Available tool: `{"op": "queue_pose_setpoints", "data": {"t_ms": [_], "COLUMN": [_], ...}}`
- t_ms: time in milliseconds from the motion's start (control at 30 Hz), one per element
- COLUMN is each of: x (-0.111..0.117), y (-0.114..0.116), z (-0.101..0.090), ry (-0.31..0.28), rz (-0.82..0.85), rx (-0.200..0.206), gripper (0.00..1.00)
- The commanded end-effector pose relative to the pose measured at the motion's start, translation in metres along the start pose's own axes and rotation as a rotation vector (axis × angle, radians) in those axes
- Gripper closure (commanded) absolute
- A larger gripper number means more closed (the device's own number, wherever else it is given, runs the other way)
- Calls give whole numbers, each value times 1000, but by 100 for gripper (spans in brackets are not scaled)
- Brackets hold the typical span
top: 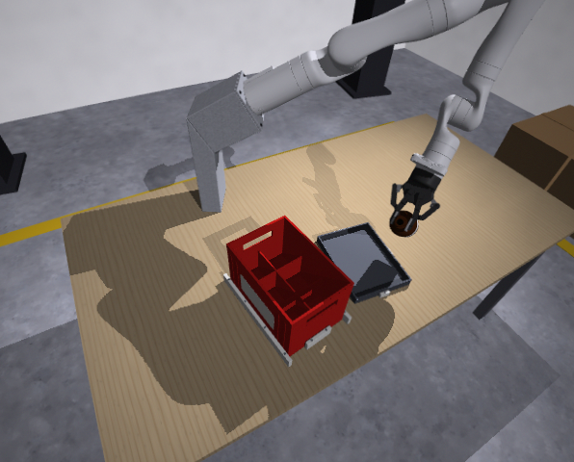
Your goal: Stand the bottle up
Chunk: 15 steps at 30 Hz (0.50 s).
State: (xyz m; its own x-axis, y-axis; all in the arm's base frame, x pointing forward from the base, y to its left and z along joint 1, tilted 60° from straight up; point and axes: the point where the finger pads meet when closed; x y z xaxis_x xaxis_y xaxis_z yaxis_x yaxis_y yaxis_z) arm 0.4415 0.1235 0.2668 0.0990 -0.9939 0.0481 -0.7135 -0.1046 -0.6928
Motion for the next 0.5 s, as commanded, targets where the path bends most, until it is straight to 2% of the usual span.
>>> {"op": "queue_pose_setpoints", "data": {"t_ms": [0, 467], "x": [-2, -2], "y": [0, 0], "z": [0, 1], "ry": [0, 94], "rz": [-3, -2], "rx": [-1, -13], "gripper": [100, 100]}}
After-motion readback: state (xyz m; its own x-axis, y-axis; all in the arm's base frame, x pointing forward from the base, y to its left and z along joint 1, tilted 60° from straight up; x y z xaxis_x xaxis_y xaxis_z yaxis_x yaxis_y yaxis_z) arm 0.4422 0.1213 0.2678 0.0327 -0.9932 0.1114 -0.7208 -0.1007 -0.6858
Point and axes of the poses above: the point where the finger pads meet when closed, its own z axis out along the fingers, its own y axis across the jaws, x = y × z, and after that the axes turned 8 degrees about -z, right-handed
